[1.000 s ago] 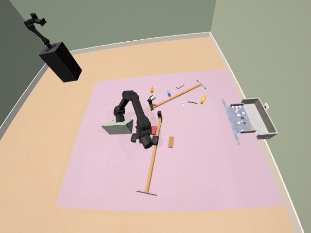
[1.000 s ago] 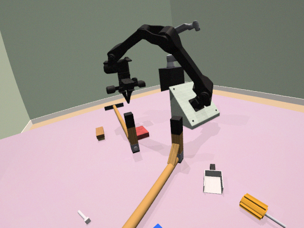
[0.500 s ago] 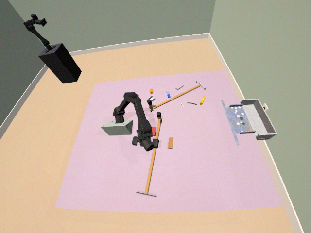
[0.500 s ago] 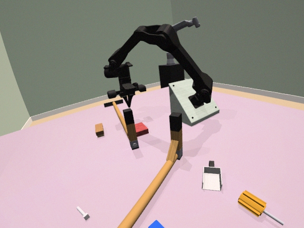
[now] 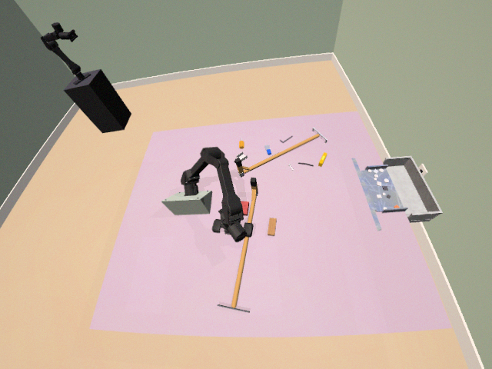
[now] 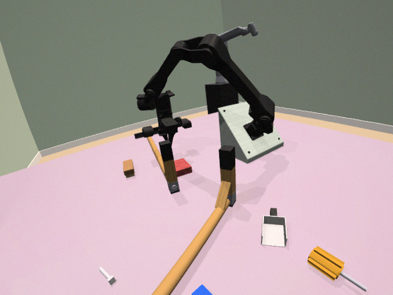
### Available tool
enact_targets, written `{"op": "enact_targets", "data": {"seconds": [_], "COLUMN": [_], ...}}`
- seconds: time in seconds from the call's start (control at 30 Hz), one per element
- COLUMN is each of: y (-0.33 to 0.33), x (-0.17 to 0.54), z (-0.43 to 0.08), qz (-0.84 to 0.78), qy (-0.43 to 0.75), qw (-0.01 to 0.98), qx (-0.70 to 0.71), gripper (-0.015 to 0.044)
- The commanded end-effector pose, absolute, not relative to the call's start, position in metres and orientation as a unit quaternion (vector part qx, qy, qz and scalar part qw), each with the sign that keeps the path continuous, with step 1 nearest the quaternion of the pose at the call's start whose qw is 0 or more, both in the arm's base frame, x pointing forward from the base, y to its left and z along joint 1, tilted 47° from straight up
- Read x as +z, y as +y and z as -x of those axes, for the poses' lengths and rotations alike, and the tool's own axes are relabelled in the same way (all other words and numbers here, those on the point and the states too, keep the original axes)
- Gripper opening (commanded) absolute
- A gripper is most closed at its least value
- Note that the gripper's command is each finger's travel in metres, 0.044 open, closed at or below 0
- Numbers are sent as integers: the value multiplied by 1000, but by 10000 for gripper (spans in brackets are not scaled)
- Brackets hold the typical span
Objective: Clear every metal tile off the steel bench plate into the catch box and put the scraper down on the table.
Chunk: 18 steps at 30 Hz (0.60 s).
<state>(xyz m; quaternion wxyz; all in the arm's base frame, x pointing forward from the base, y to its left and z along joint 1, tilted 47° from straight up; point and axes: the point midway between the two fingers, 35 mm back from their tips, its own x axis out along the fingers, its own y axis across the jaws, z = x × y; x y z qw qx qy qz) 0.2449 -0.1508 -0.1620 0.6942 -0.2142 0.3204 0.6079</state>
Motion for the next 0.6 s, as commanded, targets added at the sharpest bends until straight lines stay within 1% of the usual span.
{"op": "enact_targets", "data": {"seconds": [0.0,0.57], "y": [-138,-139], "x": [-170,-174], "z": [-242,-252], "qz": [207,207], "qy": [319,319], "qw": [695,695], "qx": [610,610], "gripper": [0,0]}}
